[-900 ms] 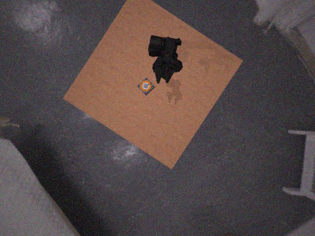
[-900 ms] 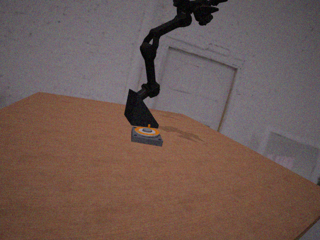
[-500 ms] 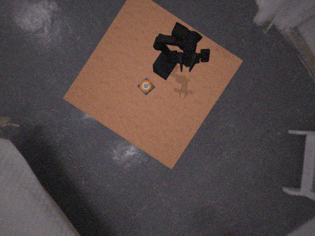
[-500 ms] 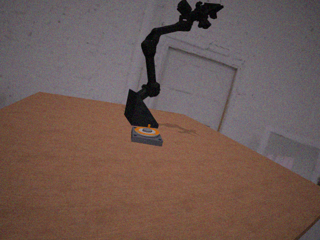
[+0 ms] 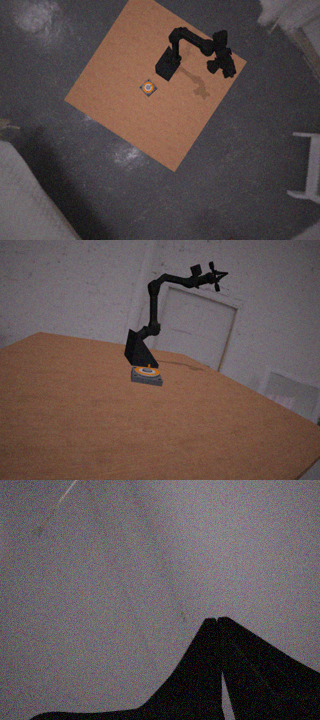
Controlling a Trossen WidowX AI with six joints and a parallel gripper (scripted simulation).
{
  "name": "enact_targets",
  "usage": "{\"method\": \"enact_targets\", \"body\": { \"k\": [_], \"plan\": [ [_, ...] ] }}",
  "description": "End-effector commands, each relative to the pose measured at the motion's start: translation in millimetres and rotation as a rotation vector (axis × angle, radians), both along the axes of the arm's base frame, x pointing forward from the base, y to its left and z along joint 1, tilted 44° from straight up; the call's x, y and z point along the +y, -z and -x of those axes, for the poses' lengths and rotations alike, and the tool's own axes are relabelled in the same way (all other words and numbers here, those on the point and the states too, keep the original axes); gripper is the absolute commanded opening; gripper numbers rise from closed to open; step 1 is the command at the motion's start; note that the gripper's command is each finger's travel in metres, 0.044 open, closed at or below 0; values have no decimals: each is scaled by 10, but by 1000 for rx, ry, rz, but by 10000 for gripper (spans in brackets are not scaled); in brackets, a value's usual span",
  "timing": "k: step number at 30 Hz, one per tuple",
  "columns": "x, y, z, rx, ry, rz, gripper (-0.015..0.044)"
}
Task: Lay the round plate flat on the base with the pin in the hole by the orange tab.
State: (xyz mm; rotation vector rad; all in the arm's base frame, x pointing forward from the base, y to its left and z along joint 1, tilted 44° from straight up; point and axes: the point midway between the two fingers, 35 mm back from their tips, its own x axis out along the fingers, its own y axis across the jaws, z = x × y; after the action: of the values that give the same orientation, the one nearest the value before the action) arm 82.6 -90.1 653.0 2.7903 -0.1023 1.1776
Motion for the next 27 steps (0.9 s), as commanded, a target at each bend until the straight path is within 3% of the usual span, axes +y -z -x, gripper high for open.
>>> {"method": "enact_targets", "body": {
  "k": [1, 6, 13, 21, 23, 27],
  "plan": [
    [732, 7, -88, -24, 199, 341, 0],
    [1319, 139, -314, -27, 362, 640, 0],
    [2093, 671, -968, 25, 526, 1102, 0],
    [2439, 1448, -1802, 95, 655, 1622, 0],
    [2414, 1554, -1869, 106, 654, 1672, 0],
    [2388, 2160, -2321, 146, 628, 1969, 0]
  ]
}}
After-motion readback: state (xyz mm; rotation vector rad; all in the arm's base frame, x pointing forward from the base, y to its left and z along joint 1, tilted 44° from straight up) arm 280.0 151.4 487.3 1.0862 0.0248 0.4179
